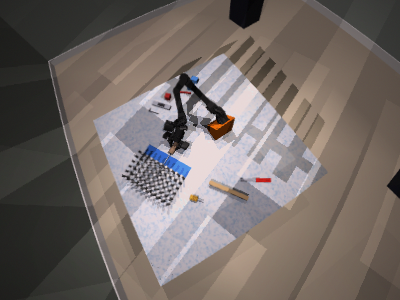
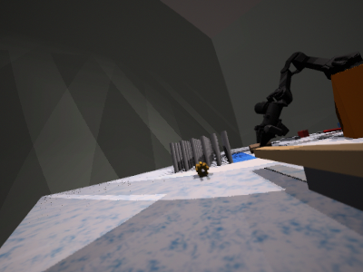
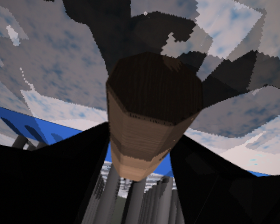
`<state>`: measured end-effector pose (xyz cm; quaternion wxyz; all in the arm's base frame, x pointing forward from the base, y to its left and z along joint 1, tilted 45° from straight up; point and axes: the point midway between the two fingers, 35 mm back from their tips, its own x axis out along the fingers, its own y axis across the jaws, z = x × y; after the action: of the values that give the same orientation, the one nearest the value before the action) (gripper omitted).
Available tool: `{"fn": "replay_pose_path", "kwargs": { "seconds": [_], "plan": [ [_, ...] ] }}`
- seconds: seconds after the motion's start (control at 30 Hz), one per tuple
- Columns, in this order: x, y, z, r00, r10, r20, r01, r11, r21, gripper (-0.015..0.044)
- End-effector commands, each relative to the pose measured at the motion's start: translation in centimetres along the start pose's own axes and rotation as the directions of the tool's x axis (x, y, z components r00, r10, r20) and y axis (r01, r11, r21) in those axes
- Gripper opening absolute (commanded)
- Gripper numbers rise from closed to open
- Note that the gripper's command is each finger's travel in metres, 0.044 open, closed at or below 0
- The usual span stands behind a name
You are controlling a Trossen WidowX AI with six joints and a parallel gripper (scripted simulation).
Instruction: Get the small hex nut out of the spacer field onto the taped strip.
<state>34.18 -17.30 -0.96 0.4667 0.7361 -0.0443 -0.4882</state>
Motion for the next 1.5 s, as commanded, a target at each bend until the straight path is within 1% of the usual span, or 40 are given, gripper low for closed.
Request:
{"fn": "replay_pose_path", "kwargs": {
  "seconds": [0.0, 1.47],
  "plan": [
    [-0.3, 0.2, 0.3, 1.000, 0.005, -0.001, -0.005, 1.000, 0.001, 0.0000],
    [-2.0, 0.1, 2.9, 1.000, 0.003, 0.001, -0.003, 1.000, 0.000, 0.0000]
  ]
}}
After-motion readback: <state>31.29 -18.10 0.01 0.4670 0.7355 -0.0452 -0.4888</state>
